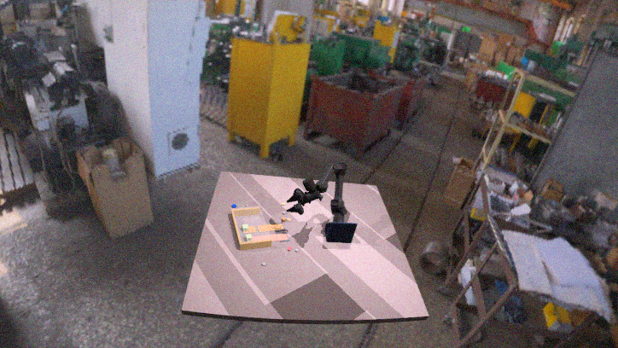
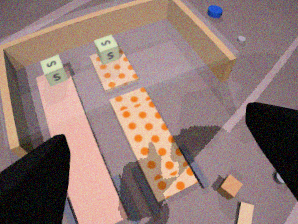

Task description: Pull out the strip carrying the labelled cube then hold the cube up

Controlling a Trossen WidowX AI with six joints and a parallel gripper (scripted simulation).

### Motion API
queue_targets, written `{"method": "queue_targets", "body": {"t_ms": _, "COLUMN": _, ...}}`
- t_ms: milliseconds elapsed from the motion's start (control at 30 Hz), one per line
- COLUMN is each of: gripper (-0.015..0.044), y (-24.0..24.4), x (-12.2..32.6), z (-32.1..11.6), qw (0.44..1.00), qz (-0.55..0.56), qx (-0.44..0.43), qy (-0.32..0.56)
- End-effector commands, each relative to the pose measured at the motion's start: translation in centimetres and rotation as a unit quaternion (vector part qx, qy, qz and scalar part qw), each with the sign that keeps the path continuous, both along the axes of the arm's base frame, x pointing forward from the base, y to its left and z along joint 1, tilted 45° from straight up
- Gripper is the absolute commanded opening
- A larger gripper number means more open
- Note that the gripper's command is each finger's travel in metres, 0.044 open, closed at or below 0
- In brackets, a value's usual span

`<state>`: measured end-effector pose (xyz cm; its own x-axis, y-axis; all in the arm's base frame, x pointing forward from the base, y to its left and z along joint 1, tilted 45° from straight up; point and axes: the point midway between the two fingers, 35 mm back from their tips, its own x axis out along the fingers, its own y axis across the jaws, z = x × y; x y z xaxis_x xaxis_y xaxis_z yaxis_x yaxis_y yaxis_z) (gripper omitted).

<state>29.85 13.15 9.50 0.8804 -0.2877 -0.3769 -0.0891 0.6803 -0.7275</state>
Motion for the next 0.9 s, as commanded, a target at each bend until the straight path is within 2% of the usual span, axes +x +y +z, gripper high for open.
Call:
{"method": "queue_targets", "body": {"t_ms": 0, "gripper": 0.04, "y": -0.2, "x": -0.2, "z": 0.0, "qw": 1.0, "qz": -0.004, "qx": 0.021, "qy": -0.005}}
{"method": "queue_targets", "body": {"t_ms": 367, "gripper": 0.04, "y": -0.2, "x": -0.2, "z": 0.0, "qw": 1.0, "qz": -0.004, "qx": 0.021, "qy": -0.005}}
{"method": "queue_targets", "body": {"t_ms": 467, "gripper": 0.0321, "y": 0.1, "x": 0.6, "z": -1.0, "qw": 1.0, "qz": -0.014, "qx": 0.01, "qy": 0.026}}
{"method": "queue_targets", "body": {"t_ms": 633, "gripper": 0.019, "y": 0.3, "x": 2.8, "z": -4.4, "qw": 0.989, "qz": -0.059, "qx": -0.023, "qy": 0.135}}
{"method": "queue_targets", "body": {"t_ms": 867, "gripper": 0.0006, "y": -1.1, "x": 4.1, "z": -9.1, "qw": 0.944, "qz": -0.152, "qx": -0.065, "qy": 0.285}}
